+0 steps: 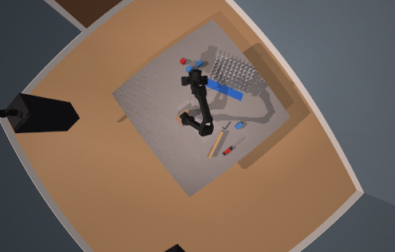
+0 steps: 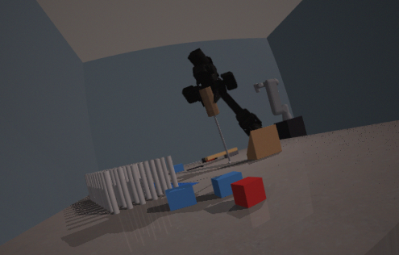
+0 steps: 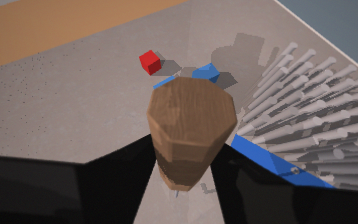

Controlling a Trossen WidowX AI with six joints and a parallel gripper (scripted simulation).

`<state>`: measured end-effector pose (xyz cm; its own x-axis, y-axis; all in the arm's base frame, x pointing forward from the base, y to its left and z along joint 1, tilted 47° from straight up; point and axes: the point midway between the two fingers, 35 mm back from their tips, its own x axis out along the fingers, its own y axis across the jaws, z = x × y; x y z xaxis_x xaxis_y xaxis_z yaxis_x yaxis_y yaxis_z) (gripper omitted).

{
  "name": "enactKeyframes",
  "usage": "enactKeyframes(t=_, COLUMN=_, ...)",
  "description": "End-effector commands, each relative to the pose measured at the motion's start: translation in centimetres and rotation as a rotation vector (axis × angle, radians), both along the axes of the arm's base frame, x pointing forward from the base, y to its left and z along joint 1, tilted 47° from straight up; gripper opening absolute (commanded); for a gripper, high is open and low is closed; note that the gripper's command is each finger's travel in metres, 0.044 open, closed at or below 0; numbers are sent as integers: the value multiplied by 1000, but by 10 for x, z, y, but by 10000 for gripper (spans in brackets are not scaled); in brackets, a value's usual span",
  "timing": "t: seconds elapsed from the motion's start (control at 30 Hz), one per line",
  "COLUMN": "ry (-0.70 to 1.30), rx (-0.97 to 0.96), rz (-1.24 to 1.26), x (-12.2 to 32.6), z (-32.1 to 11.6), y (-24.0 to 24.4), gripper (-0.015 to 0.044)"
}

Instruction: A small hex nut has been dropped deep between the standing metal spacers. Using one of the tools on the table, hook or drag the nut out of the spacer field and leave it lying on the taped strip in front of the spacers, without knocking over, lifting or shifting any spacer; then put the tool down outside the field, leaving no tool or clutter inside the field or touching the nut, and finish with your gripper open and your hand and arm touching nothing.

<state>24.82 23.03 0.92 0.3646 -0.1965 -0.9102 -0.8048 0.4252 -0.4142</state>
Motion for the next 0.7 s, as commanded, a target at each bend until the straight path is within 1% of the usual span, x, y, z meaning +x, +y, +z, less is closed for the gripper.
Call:
enactKeyframes(t=0.0, ry=32, rx=-32, rz=126, x=-4, z=-5, y=12, gripper=0)
enactKeyframes(t=0.67, ry=199, rx=-257, rz=759, x=-26, z=-40, y=48, gripper=0)
